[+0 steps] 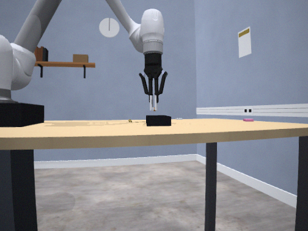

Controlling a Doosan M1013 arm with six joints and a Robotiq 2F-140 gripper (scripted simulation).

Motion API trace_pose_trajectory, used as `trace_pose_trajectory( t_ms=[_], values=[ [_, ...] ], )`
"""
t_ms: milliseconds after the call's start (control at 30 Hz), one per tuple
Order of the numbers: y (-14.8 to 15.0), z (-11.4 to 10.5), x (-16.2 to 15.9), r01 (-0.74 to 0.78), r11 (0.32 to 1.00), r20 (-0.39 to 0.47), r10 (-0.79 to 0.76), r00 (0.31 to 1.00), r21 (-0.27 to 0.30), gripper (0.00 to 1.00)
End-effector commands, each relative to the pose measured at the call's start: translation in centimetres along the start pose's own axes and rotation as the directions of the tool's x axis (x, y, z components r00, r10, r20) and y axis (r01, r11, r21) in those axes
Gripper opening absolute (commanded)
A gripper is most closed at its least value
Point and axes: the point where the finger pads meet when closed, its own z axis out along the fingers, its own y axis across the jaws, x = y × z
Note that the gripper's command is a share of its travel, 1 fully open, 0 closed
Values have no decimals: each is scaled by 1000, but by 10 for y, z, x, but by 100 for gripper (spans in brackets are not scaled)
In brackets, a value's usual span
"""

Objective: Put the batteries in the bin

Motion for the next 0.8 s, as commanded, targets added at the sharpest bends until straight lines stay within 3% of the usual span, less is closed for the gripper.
trace_pose_trajectory(
  t_ms=[0, 133, 767],
  values=[
    [0, -1, 0, 122, 993, 14, -121, 992, -5, 15],
    [0, -1, -1, 268, 963, 28, -268, 963, -9, 15],
    [0, 3, 0, 273, 962, 29, -273, 962, -9, 15]
  ],
)
